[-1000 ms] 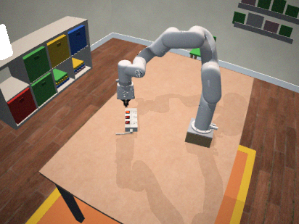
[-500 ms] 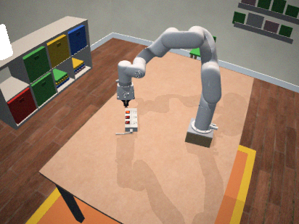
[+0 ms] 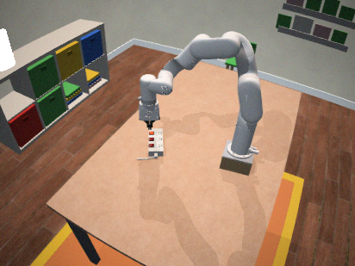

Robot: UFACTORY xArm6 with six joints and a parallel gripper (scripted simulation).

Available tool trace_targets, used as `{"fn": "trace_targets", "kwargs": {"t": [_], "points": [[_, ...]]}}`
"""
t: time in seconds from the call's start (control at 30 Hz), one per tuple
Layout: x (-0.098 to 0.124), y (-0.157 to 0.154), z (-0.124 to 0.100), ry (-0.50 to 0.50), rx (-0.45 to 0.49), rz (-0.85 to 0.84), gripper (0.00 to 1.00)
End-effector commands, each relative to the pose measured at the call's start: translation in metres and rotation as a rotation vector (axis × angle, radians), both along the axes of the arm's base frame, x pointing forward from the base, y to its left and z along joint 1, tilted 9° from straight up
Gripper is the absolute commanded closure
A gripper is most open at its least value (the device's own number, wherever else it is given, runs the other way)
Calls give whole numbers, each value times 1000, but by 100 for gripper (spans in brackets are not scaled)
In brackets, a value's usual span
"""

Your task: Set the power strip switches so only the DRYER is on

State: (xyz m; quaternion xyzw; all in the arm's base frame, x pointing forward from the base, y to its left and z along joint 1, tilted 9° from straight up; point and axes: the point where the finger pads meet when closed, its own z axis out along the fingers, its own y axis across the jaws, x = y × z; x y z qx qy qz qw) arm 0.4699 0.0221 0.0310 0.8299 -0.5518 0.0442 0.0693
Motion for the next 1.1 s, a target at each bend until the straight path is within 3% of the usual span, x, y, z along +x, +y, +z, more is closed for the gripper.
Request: {"fn": "trace_targets", "kwargs": {"t": [0.0,1.07], "points": [[1,-1,-3,-4,0,0,100],[2,-5,-26,-4,0,0,100]]}}
